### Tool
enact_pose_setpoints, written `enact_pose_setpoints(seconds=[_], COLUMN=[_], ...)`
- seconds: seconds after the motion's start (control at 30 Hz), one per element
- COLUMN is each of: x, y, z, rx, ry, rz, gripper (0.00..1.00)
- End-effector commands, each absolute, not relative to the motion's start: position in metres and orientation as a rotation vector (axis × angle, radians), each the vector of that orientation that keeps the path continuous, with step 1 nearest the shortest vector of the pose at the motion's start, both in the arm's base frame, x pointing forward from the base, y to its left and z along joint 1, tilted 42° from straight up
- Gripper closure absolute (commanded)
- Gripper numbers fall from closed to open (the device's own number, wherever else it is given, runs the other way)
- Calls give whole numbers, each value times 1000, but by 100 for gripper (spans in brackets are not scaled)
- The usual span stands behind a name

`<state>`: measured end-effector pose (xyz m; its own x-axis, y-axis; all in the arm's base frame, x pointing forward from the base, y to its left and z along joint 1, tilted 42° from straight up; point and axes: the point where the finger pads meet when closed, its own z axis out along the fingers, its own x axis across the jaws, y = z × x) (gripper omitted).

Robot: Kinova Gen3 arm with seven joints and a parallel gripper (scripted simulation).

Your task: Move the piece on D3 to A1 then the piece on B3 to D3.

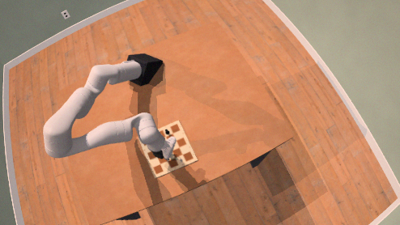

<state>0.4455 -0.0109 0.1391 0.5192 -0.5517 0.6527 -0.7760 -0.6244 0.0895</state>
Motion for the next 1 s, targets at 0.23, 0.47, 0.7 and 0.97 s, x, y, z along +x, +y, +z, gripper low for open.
enact_pose_setpoints(seconds=[0.23, 0.47, 0.7, 0.97], x=[430, 421, 416, 415], y=[20, 33, 38, 38], z=[178, 196, 203, 203], rx=[2399, 2400, 2398, 2398], ry=[-1098, -1098, -1094, -1094], rz=[842, 842, 838, 838], gripper=[32, 32, 32, 0])
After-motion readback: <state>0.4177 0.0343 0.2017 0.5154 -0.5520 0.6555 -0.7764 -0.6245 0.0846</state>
